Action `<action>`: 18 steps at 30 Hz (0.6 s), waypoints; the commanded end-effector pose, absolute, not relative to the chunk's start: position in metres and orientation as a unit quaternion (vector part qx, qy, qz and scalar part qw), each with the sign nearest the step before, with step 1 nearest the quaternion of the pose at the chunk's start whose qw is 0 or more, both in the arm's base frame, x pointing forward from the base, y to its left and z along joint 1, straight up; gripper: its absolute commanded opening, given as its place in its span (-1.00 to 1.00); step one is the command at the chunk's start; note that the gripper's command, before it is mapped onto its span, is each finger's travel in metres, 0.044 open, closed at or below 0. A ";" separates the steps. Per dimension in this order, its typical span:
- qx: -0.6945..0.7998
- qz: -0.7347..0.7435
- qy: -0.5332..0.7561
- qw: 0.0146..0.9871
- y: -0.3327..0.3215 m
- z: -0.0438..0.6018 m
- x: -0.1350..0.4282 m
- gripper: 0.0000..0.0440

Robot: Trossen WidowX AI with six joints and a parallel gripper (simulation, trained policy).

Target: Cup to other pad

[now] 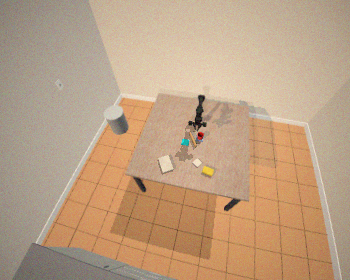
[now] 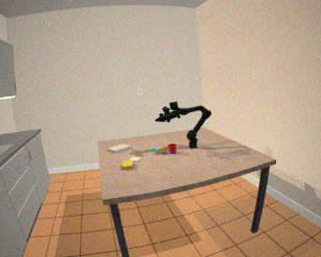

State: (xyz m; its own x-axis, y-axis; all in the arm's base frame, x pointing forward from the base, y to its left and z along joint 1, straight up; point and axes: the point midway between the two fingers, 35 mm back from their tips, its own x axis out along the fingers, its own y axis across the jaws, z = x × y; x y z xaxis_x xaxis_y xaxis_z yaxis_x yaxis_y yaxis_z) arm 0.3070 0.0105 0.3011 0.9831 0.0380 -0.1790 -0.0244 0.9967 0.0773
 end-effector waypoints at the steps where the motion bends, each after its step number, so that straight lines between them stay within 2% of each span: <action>1: 0.052 0.022 0.104 0.993 0.015 0.303 0.307 -0.65; 18: 0.145 0.033 0.210 0.966 0.036 0.301 0.302 -0.58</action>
State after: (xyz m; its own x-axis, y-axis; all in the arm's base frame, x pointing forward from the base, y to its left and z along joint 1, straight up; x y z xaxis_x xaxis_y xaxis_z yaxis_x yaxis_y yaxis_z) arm 0.3024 0.0329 0.2990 0.9174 0.1138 -0.3814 -0.0069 0.9627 0.2704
